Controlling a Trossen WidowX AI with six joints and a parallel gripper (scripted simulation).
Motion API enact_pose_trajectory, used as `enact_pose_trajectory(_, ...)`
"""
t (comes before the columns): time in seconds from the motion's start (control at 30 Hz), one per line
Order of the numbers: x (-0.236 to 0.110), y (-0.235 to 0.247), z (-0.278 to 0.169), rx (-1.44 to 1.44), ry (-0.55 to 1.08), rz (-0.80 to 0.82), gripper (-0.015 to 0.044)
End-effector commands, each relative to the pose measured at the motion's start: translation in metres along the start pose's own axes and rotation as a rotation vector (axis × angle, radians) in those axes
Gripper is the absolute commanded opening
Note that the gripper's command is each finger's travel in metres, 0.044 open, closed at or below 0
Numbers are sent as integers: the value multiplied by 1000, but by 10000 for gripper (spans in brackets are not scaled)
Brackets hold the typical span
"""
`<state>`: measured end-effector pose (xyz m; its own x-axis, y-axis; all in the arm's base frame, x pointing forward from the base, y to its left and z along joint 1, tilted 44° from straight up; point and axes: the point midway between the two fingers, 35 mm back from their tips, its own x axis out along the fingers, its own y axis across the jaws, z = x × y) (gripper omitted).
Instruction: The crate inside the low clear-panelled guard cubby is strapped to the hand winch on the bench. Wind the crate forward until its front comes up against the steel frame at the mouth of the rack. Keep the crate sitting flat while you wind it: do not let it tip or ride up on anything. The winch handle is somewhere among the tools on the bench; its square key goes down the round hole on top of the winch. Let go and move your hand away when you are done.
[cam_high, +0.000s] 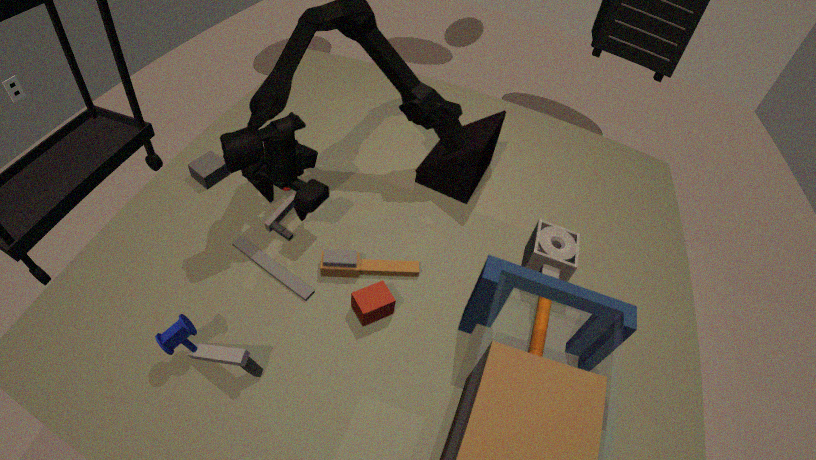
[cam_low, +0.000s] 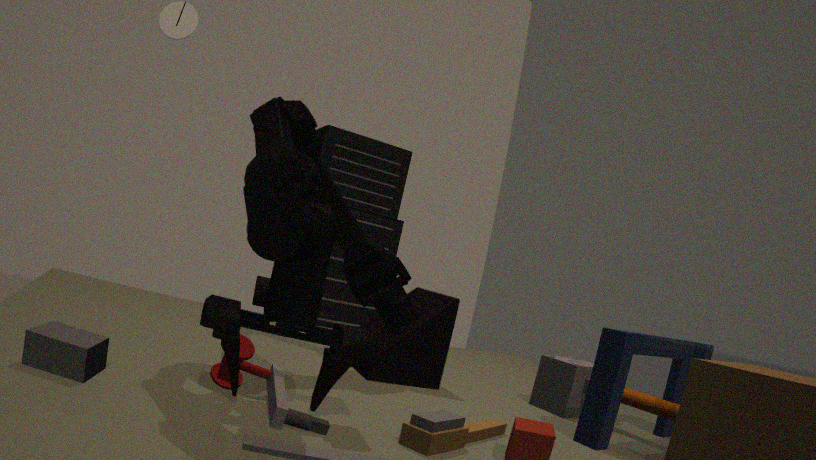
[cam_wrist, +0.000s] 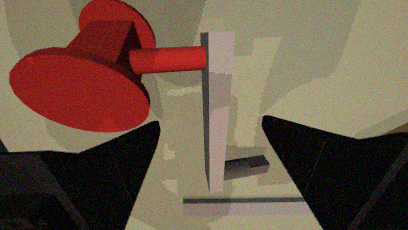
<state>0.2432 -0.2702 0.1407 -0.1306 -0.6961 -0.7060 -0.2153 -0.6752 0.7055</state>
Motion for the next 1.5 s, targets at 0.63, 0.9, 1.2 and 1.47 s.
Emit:
enact_pose_trajectory(0.63, -1, 0, 0, 2, 0, 1, 273)
enact_pose_trajectory(0.9, -1, 0, 0, 2, 0, 1, 220)
enact_pose_trajectory(1.2, -1, 0, 0, 2, 0, 1, 160)
enact_pose_trajectory(1.47, -1, 0, 0, 2, 0, 1, 107)
